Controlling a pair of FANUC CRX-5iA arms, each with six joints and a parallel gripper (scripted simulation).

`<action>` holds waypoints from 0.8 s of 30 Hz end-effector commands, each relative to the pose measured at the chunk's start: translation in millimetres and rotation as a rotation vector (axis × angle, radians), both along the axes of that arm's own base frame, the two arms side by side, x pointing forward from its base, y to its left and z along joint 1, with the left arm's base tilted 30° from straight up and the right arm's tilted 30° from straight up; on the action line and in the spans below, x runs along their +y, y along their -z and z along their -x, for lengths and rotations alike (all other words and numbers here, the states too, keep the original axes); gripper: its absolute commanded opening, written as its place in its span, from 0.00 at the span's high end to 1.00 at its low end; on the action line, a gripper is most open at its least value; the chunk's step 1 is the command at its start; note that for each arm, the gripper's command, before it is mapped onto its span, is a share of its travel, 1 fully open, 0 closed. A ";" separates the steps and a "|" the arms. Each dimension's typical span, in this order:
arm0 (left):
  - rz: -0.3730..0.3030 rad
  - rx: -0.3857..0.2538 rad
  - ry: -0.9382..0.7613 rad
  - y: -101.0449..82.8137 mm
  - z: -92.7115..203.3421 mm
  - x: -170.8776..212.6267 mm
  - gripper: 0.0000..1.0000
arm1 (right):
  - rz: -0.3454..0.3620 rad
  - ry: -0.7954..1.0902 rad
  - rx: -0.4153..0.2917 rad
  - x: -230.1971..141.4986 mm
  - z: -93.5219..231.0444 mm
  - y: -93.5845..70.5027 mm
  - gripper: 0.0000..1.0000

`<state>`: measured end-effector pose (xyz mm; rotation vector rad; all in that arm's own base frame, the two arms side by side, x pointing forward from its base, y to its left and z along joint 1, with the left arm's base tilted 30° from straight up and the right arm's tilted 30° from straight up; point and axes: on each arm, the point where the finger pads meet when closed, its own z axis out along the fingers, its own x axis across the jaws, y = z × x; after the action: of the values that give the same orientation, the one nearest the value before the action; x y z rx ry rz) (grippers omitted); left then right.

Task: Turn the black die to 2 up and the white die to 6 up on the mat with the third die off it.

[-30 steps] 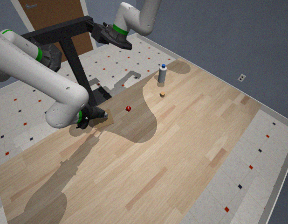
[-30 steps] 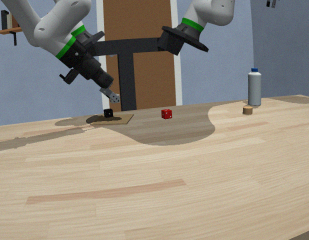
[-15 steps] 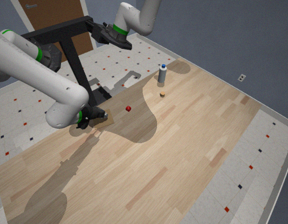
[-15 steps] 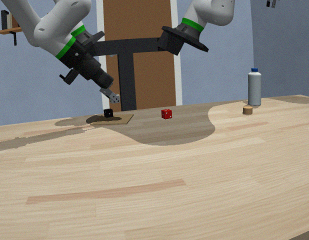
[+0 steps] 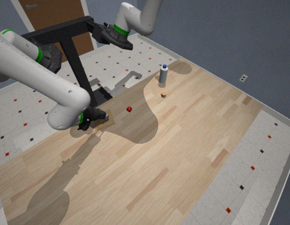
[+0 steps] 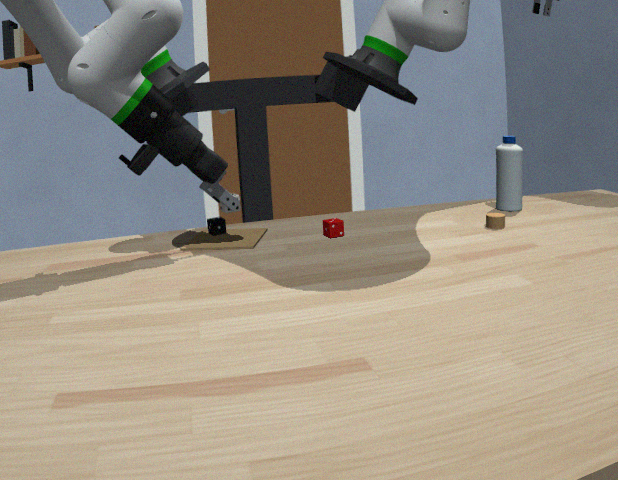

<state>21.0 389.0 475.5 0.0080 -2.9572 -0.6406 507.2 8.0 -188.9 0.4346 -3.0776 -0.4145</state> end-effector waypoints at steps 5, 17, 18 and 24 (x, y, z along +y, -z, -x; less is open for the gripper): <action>-0.002 0.000 0.000 -0.9 -0.1 -0.1 0.00 | 0.000 -0.001 -0.001 -4.4 -2.3 8.4 0.43; -0.002 0.000 0.000 -0.9 -0.1 -0.1 0.00 | 0.000 -0.001 -0.001 -12.9 -5.2 23.9 0.43; -0.002 0.000 0.000 -0.9 -0.1 -0.1 0.00 | 0.000 -0.001 -0.001 -13.7 -5.5 25.4 0.43; -0.002 0.000 0.000 -0.9 -0.1 -0.1 0.00 | 0.000 -0.001 -0.001 -16.8 -6.5 31.1 0.43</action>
<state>21.0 389.0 475.5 0.0080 -2.9572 -0.6406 512.9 -9.2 -220.4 0.4343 -3.0774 -0.4144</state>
